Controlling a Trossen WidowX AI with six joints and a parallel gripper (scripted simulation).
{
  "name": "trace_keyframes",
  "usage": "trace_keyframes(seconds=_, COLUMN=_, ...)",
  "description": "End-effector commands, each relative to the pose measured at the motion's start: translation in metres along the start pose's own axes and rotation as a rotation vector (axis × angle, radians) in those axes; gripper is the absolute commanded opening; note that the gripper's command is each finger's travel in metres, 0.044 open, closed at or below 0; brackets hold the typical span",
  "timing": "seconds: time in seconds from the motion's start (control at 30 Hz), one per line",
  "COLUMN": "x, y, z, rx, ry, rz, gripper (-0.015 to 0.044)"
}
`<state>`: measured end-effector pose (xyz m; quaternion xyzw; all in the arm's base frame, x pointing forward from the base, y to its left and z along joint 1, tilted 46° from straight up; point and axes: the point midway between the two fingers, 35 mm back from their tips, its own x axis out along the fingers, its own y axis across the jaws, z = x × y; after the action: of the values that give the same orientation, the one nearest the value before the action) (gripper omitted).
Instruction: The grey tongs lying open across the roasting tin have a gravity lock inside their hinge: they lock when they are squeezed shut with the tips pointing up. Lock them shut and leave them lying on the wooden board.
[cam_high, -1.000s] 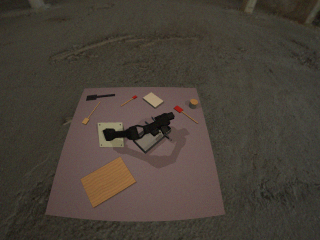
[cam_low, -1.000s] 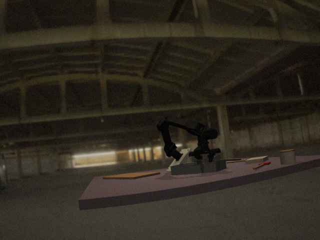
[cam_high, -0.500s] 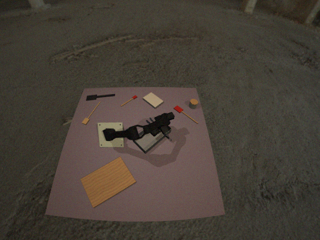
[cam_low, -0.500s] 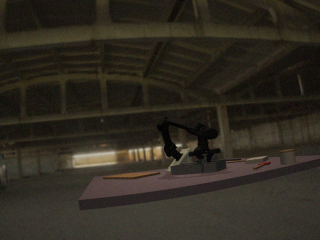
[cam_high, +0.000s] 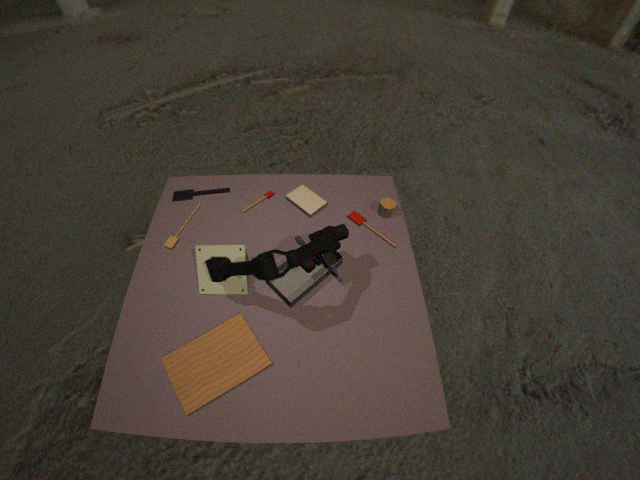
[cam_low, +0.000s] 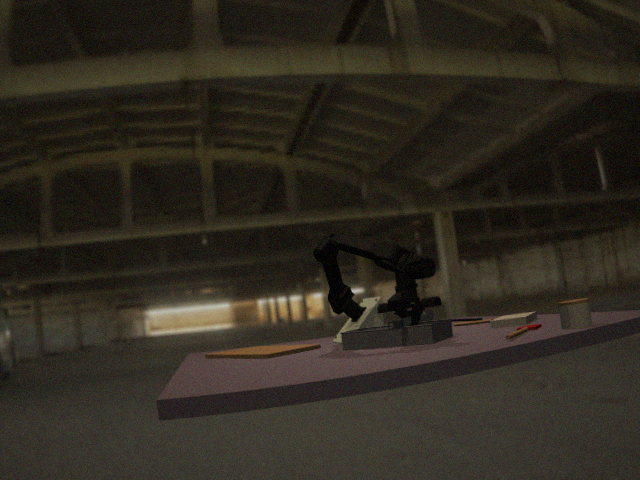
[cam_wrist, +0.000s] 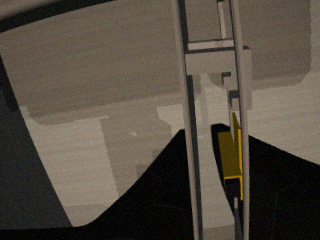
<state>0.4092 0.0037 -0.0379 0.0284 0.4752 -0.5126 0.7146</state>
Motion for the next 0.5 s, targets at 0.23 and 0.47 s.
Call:
trace_keyframes(seconds=0.23, x=0.0, y=0.0, z=0.0, rx=0.0, ry=0.0, rz=-0.001, gripper=-0.015)
trace_keyframes(seconds=0.47, x=-0.032, y=0.006, z=0.002, rx=-0.002, ry=0.003, rz=0.003, gripper=-0.015)
